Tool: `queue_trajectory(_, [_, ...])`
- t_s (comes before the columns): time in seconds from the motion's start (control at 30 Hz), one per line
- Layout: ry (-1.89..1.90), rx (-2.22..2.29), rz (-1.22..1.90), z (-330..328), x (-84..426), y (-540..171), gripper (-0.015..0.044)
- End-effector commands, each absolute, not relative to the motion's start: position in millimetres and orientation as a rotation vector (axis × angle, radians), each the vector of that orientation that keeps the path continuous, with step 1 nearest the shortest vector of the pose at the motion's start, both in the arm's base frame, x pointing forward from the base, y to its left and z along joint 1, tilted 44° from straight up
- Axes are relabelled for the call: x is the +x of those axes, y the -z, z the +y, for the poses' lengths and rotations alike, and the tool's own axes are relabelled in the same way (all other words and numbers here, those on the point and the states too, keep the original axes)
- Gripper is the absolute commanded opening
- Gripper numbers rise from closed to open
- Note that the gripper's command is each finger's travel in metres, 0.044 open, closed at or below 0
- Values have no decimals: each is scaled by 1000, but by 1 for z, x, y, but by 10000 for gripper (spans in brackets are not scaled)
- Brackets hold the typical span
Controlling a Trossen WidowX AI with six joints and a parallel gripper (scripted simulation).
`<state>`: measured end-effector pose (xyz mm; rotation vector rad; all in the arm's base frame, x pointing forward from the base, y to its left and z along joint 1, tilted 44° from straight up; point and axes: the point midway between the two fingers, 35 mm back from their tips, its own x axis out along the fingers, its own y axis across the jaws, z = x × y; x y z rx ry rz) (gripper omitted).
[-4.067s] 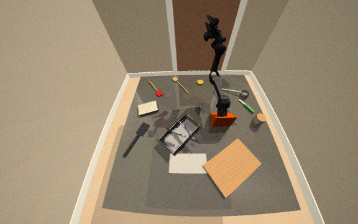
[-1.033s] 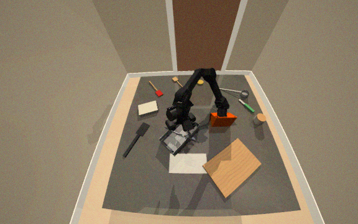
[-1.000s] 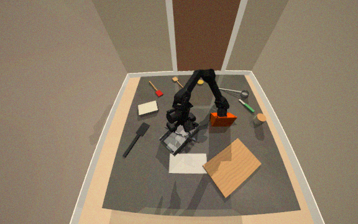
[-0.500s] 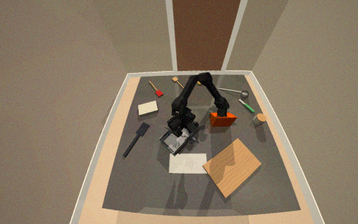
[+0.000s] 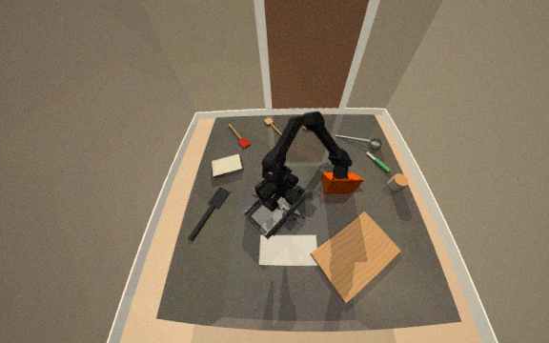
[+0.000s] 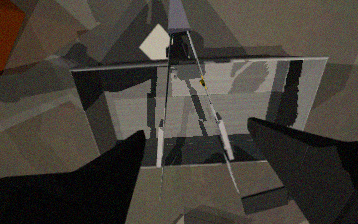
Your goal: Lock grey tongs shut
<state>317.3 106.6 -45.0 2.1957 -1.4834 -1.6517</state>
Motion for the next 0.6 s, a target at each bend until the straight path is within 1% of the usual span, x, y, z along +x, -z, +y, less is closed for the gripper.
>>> queue_trajectory(0.0, [1648,2187,-1475,101,317,52,440])
queue_trajectory(0.57, [1648,2188,-1474,82,319,72,440])
